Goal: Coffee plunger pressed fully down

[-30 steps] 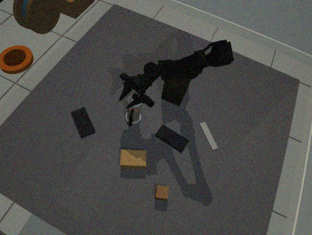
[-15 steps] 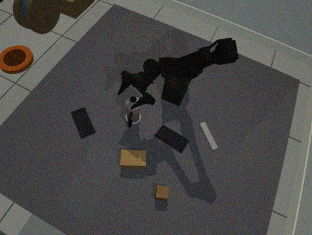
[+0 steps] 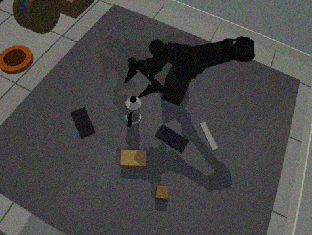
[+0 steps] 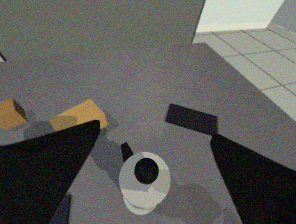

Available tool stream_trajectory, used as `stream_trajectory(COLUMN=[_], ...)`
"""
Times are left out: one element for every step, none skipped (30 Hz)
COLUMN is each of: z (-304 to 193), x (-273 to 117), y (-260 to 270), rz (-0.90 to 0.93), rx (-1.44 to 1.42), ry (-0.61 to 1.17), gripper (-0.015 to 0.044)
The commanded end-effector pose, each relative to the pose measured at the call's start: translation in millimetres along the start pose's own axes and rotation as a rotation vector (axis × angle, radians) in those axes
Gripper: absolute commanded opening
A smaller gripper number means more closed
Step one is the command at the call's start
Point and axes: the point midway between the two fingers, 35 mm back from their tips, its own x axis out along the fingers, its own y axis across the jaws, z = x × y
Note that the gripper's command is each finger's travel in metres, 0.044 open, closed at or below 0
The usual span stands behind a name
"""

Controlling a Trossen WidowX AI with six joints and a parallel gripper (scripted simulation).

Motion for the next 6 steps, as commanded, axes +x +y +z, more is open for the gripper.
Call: stream_trajectory(z=[3.1, 3.1, 3.1, 3.1, 3.1, 3.1], x=[-3.5, -3.5, -3.5, -3.5, -3.5, -3.5], y=[1.9, 1.9, 1.9, 1.9, 1.9, 1.9], rz=[0.007, 0.007, 0.007, 0.007, 0.007, 0.007], rx=[-0.008, -0.008, -0.008, -0.008, -0.008, -0.008], ry=[-0.002, -0.002, -0.002, -0.002, -0.002, -0.002], gripper=[0.044, 0.044, 0.044, 0.044, 0.044, 0.044])
